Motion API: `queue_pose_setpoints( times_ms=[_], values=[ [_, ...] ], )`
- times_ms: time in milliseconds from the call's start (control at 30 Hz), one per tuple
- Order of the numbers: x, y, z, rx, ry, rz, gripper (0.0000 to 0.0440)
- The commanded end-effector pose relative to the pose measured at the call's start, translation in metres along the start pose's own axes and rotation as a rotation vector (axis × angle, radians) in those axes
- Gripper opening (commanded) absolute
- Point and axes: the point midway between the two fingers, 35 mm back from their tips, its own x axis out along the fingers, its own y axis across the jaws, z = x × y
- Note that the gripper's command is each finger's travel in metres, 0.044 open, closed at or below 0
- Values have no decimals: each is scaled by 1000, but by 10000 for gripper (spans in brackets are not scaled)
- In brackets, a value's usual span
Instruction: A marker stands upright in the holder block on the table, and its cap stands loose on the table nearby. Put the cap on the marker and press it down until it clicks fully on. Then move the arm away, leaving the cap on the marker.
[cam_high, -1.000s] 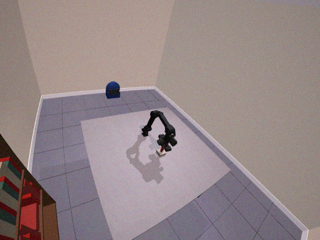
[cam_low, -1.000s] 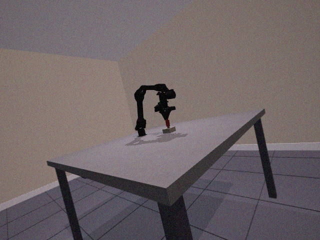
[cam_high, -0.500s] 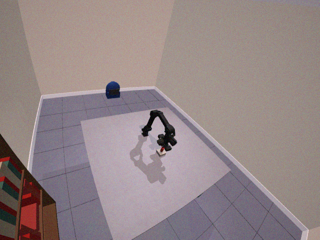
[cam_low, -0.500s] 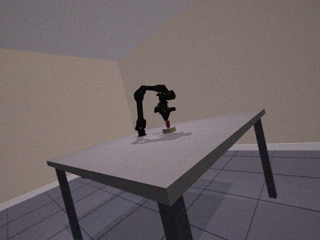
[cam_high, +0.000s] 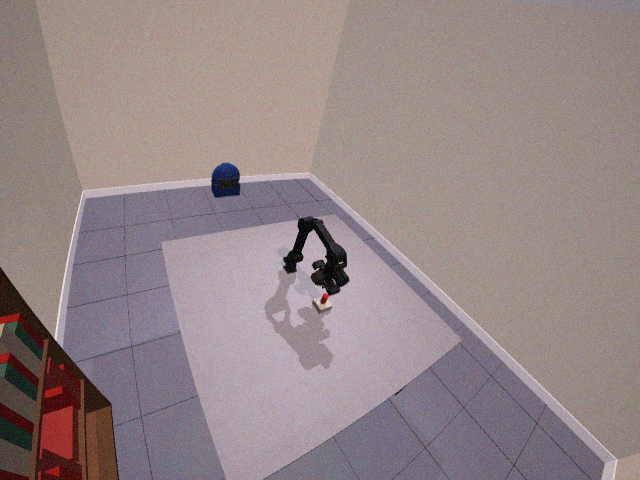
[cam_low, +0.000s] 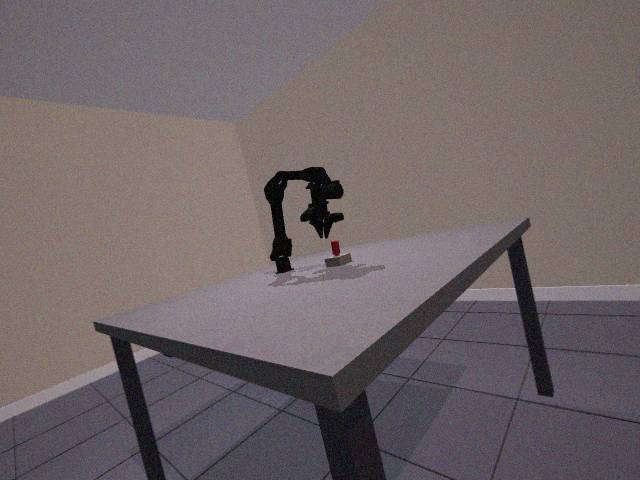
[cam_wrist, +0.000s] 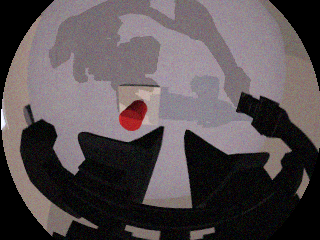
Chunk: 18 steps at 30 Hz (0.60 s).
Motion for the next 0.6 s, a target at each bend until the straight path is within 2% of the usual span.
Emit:
queue_pose_setpoints(
  times_ms=[0, 567],
  values=[
    [-4, -7, 0, -16, 17, -3, 120],
    [-7, -28, 0, -89, 73, 52, 112]
  ],
)
